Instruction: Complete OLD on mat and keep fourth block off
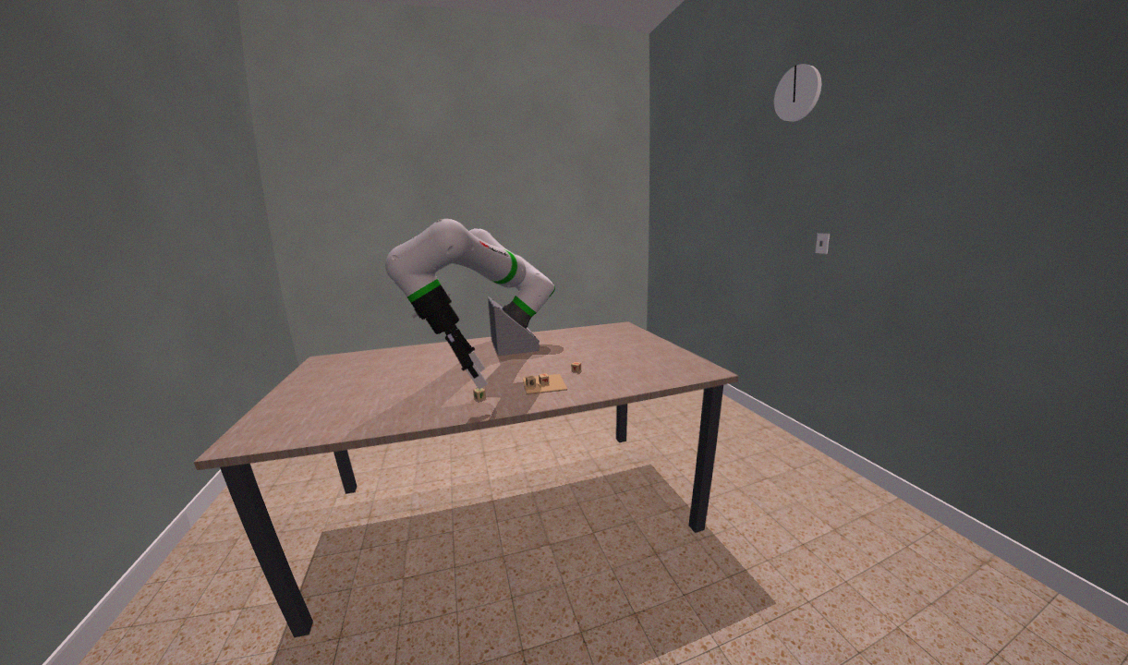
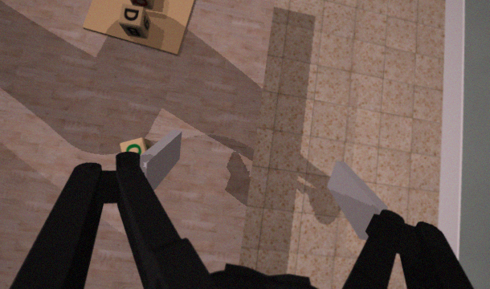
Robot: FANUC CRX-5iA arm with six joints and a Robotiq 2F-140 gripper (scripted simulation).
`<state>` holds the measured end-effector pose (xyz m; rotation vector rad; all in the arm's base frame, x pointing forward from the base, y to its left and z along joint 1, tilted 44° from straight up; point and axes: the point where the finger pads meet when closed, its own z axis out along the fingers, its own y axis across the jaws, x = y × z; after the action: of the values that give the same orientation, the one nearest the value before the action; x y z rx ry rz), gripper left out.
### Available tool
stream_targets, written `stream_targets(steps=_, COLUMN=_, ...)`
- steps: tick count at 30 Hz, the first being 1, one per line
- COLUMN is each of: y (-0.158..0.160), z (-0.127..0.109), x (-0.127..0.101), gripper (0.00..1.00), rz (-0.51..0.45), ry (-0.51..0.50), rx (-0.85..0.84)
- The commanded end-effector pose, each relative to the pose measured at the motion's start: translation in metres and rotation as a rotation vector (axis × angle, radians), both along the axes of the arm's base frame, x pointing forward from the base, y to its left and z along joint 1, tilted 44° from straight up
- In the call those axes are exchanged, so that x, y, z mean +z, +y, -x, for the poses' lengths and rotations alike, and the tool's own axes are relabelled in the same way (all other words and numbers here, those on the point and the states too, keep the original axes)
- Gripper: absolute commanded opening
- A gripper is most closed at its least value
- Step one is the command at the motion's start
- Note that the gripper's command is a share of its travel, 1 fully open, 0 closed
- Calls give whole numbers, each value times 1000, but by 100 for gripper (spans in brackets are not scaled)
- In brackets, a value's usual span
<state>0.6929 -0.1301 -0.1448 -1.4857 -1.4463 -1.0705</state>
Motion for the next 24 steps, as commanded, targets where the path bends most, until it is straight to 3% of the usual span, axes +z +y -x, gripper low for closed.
stream_targets(steps=1, y=-2, z=8, x=-4, gripper=100, rz=-1, ry=3, rx=16)
stream_targets(steps=2, y=-2, z=16, x=-8, gripper=100, rz=5, ry=3, rx=22)
stream_targets(steps=12, y=-2, z=16, x=-8, gripper=100, rz=5, ry=3, rx=22)
stream_targets(steps=14, y=-1, z=36, x=-16, gripper=100, rz=19, ry=4, rx=32)
stream_targets(steps=24, y=-1, z=36, x=-16, gripper=100, rz=19, ry=4, rx=32)
